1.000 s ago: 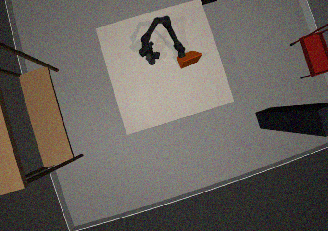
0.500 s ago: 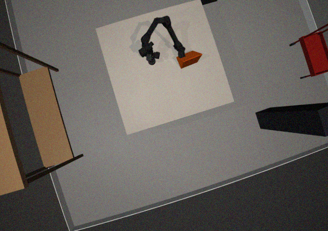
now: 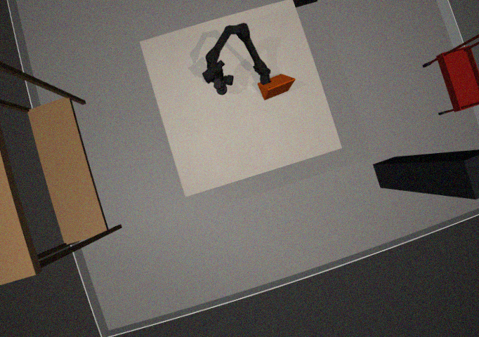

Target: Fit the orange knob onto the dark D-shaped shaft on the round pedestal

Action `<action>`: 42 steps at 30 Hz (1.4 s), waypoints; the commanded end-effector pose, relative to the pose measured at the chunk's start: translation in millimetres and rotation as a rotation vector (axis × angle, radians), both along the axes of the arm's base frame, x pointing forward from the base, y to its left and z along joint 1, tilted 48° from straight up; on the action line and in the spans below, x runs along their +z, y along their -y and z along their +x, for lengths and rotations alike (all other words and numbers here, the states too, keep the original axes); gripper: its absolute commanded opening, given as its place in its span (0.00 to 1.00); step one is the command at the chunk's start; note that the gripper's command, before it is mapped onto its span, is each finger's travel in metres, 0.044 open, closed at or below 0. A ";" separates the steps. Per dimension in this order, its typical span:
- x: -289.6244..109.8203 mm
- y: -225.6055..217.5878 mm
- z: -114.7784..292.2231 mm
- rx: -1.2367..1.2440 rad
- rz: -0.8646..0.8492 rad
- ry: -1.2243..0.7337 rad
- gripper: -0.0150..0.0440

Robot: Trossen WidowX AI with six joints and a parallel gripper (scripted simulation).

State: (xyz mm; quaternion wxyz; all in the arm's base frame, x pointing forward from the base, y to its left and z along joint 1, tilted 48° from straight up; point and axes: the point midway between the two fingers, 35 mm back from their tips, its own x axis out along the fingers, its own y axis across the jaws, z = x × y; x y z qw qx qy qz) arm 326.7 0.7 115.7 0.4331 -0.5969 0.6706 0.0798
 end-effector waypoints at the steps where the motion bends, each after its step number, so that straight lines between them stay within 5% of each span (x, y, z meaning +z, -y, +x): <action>1: 0.8 -1.6 0.5 0.070 -0.010 -0.072 0.25; 42: -1.4 -0.2 0.7 0.269 -0.036 -0.288 0.25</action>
